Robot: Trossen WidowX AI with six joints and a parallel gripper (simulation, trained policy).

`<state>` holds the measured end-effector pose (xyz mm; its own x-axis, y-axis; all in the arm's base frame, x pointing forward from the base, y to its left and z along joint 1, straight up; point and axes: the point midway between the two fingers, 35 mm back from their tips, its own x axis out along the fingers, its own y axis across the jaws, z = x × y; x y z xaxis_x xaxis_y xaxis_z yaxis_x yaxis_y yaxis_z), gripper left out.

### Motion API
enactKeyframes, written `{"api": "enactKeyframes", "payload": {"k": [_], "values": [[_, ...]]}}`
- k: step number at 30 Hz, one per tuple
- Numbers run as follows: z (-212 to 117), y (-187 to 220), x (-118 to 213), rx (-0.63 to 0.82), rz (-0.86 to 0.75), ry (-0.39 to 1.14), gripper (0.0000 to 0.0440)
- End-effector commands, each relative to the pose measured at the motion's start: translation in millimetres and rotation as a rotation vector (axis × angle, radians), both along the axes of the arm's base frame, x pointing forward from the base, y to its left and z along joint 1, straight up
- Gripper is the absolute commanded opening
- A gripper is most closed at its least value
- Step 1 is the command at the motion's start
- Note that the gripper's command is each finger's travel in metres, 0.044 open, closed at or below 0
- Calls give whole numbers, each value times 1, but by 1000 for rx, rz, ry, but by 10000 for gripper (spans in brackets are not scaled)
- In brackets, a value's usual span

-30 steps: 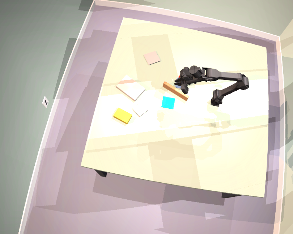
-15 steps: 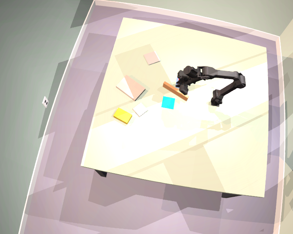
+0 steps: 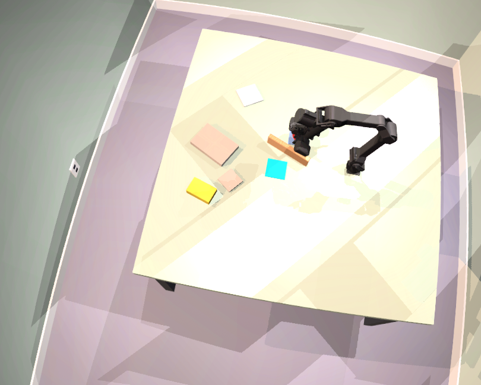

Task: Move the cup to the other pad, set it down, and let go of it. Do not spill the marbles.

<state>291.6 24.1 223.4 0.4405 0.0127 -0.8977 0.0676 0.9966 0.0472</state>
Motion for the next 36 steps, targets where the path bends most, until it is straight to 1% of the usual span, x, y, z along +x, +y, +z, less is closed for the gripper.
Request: {"api": "enactKeyframes", "payload": {"k": [1,8,22,36], "values": [[-3,-5,-3,-26,11,58,112],[-12,-14,-7,-58,32,158,111],[-35,-37,-13,-105,71,335,129],[-65,-60,-17,-127,104,439,161]]}}
